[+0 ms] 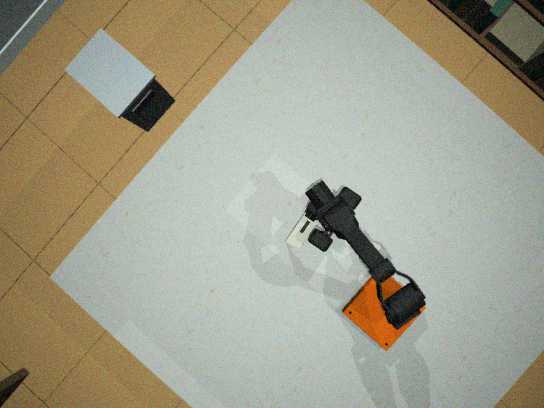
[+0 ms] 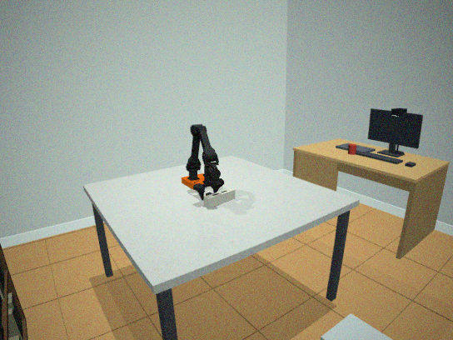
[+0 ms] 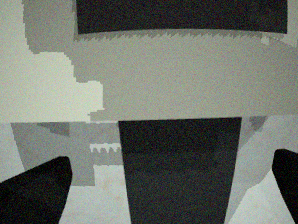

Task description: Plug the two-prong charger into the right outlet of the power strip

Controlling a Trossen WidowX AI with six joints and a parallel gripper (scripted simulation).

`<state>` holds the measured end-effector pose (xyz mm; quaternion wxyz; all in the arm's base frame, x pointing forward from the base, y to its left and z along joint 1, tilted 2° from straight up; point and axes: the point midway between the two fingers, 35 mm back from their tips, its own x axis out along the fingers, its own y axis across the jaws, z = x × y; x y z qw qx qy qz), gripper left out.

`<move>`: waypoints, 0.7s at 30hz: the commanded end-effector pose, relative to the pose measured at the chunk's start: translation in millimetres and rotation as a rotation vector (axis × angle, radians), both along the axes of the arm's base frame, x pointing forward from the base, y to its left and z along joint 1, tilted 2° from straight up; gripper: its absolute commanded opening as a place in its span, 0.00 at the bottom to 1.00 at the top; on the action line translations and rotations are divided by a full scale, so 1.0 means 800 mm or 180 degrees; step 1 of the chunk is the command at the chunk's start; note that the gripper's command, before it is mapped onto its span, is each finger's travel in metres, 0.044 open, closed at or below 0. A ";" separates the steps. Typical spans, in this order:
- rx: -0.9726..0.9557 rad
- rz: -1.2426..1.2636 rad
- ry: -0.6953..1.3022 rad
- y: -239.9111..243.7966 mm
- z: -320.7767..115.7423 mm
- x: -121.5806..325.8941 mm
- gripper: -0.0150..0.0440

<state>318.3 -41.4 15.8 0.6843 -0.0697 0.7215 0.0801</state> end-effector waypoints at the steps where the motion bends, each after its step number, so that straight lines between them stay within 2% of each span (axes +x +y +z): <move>1: 0.0010 0.0010 -0.0013 -0.001 0.001 -0.006 1.00; 21: 0.0009 0.0010 -0.0008 -0.008 0.001 -0.034 1.00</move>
